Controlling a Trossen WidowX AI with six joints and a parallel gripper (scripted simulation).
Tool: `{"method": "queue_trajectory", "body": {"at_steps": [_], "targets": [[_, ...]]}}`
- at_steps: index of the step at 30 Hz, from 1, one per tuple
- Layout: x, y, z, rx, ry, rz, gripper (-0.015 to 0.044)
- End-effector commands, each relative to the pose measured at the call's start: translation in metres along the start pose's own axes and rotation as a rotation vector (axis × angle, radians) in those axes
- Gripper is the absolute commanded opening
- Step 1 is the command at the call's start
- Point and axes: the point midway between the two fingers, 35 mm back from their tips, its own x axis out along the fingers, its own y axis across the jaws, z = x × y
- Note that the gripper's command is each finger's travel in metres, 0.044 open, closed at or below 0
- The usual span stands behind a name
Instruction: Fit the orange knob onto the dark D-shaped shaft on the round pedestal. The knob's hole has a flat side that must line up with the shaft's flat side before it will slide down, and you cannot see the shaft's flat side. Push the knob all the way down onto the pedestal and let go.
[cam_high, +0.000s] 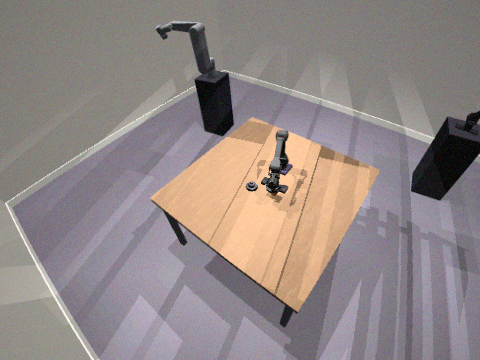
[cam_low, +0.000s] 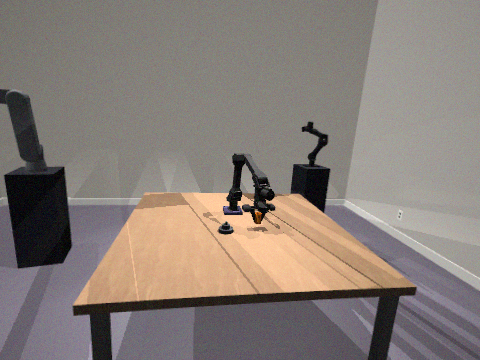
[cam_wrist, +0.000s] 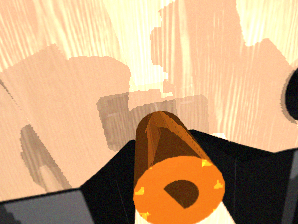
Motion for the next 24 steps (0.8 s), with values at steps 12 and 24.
{"method": "queue_trajectory", "body": {"at_steps": [12, 24], "targets": [[-0.080, 0.003, -0.005, 0.004, 0.008, -0.004, 0.0000], [-0.095, -0.010, -0.005, 0.005, 0.013, -0.006, 0.0000]]}}
